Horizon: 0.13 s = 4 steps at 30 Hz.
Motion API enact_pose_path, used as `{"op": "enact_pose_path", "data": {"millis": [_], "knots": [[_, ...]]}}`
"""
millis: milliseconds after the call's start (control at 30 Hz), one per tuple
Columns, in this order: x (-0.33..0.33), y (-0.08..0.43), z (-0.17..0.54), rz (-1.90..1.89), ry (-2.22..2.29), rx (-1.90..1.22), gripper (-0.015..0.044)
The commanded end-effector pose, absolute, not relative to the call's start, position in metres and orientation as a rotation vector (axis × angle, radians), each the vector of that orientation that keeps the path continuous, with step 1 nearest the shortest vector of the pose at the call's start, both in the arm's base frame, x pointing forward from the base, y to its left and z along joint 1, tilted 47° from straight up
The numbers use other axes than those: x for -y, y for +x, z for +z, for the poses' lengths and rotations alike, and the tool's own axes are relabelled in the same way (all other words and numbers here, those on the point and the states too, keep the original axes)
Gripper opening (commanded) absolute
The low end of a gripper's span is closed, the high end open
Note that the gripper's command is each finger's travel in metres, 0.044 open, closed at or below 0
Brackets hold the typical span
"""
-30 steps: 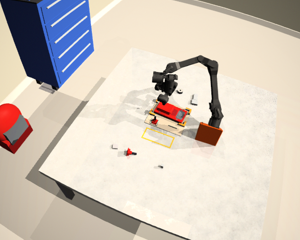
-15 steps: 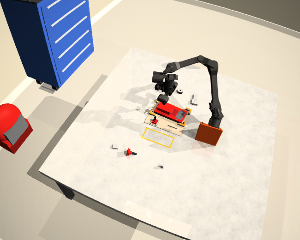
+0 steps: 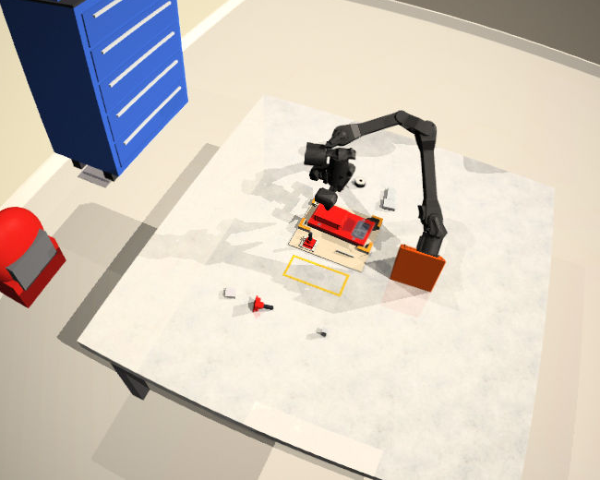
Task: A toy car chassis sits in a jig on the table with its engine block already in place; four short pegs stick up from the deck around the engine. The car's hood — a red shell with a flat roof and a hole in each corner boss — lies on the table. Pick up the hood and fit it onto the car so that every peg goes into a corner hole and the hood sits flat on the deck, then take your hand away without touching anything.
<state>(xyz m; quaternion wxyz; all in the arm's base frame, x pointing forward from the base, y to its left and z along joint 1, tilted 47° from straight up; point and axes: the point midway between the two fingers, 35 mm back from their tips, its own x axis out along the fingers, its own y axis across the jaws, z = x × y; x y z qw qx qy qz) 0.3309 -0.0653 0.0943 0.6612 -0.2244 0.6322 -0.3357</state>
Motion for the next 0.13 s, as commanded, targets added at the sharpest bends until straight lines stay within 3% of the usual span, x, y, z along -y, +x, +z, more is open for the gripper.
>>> {"op": "enact_pose_path", "data": {"millis": [0, 100], "knots": [[0.0648, 0.3305, 0.0951, -0.76, -0.499, -1.429, 0.044], [0.0648, 0.3305, 0.0951, -0.76, -0.499, -1.429, 0.044]]}}
